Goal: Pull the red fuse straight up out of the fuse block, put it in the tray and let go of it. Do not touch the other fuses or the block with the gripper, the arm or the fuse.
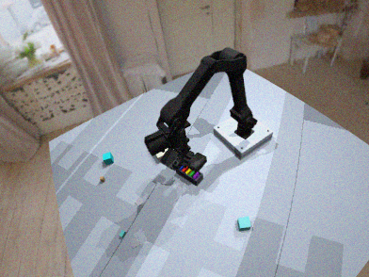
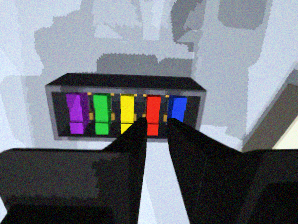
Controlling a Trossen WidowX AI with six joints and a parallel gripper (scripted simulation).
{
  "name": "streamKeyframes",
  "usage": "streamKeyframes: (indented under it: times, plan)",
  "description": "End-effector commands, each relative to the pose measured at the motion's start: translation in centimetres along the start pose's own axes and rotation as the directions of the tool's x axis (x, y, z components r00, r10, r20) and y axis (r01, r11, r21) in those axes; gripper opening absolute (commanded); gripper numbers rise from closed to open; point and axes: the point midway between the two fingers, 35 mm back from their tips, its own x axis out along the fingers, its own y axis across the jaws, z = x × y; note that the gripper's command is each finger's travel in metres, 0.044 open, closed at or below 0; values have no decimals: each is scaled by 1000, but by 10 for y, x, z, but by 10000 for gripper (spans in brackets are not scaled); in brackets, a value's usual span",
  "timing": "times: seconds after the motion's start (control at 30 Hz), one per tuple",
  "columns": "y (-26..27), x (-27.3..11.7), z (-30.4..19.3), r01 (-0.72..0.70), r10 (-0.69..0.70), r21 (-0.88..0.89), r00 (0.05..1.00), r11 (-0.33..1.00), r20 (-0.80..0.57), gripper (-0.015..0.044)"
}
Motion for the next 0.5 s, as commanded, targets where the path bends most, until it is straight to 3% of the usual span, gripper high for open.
streamKeyframes:
  times: [0.0, 0.47]
  plan:
    - [0, 5, -2, 1, -1, 6, 1000, 1000, -6, 64]
    - [1, 11, -2, 1, -1, 6, 1000, 1000, -6, 64]
